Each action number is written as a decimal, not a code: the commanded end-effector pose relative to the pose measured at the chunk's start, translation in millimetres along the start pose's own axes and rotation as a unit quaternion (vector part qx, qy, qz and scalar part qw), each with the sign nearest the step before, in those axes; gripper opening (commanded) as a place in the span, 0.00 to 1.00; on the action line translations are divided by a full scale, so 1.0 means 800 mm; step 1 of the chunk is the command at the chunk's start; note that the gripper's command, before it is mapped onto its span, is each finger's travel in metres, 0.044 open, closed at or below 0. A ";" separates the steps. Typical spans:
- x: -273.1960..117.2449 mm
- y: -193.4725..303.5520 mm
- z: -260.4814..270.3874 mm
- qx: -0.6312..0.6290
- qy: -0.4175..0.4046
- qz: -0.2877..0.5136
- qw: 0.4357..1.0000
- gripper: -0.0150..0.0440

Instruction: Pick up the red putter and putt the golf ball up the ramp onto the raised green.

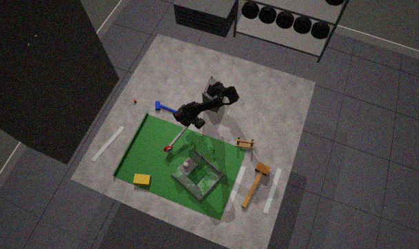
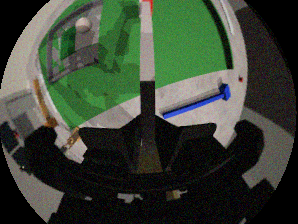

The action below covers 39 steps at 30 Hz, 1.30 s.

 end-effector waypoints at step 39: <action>-0.047 -0.003 0.000 -0.002 0.002 -0.009 1.000 0.25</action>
Point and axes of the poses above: the point midway between the two fingers, 35 mm back from their tips, its own x axis out along the fingers, its own z axis across the jaws, y = z × x, the point moved 3 cm from there along -x, back along the fingers, and after that the axes turned 7 degrees about -x, right-handed, at the moved point
